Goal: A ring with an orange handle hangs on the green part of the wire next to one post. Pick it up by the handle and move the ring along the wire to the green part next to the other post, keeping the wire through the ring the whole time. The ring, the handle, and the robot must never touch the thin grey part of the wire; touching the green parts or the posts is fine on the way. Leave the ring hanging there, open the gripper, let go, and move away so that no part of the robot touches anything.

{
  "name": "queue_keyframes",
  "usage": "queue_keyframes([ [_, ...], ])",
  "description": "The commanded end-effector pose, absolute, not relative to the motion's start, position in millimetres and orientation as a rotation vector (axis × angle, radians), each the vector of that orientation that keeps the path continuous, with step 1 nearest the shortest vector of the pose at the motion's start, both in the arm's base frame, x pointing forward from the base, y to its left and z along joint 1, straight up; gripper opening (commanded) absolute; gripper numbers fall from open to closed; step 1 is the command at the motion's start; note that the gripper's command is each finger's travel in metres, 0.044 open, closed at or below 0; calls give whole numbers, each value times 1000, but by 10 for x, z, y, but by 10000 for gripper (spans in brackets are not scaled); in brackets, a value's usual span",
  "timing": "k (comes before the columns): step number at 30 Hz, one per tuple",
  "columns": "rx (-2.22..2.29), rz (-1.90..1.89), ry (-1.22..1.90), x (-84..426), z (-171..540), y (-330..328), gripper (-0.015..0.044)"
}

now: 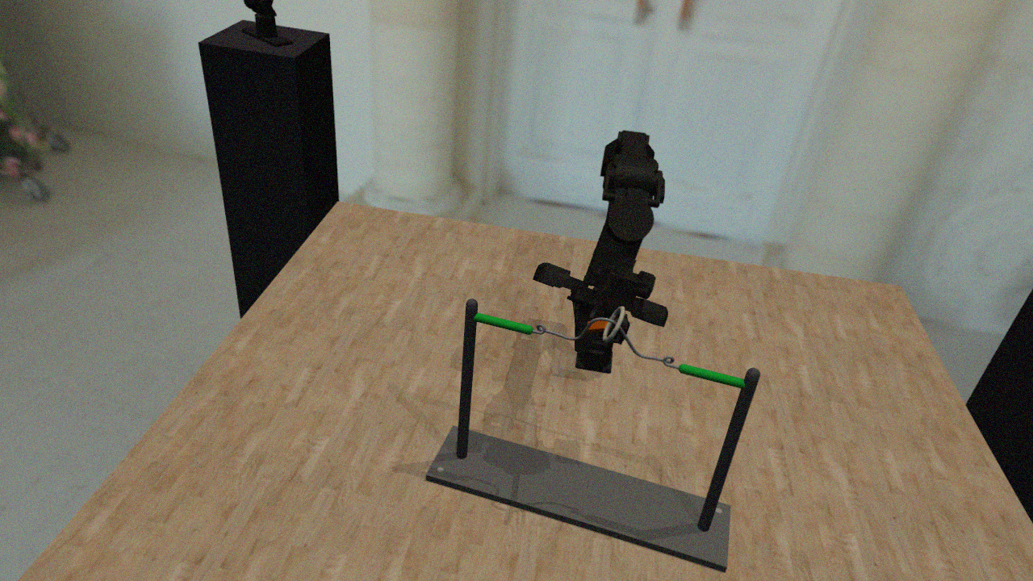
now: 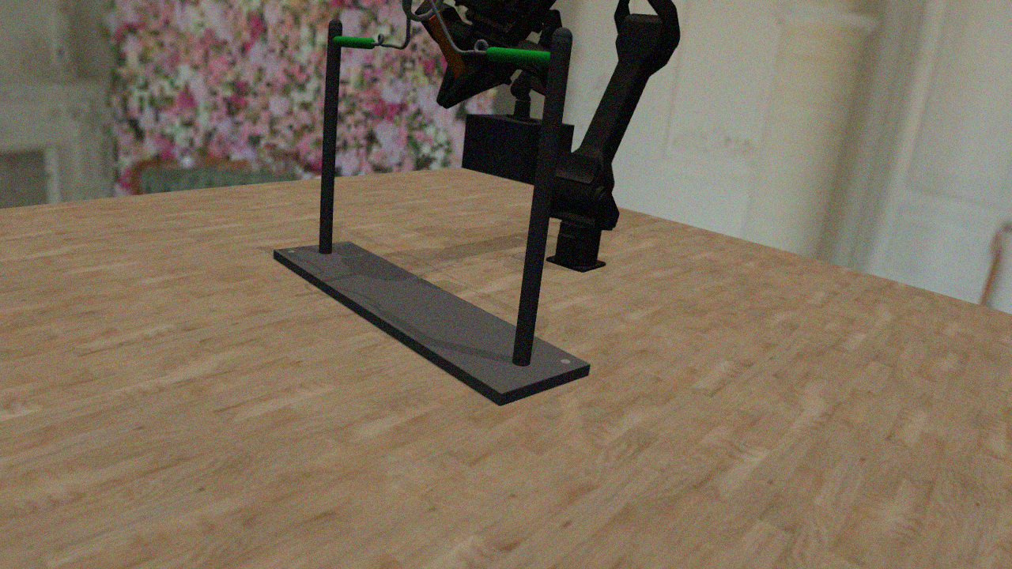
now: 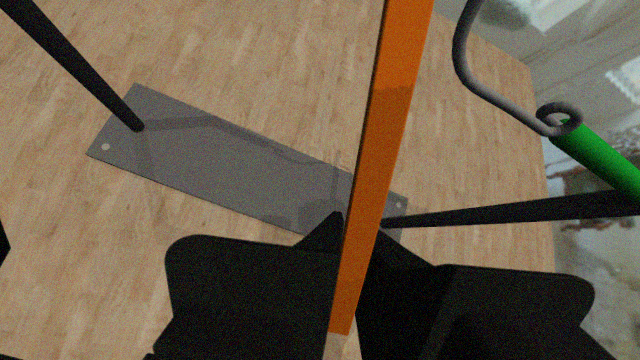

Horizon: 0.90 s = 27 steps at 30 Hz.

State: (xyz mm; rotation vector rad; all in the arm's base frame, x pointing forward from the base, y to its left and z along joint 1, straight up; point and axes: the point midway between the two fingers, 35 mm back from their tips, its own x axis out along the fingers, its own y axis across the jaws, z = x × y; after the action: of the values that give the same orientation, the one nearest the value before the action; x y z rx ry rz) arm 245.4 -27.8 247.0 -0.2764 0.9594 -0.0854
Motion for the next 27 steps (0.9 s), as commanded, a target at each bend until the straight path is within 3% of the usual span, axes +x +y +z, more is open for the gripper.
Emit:
queue_keyframes([
  [1, -424, -115, 964, 2462, 2530, -391, -150],
  [27, -918, -200, 941, 2480, 2669, -634, -150],
])
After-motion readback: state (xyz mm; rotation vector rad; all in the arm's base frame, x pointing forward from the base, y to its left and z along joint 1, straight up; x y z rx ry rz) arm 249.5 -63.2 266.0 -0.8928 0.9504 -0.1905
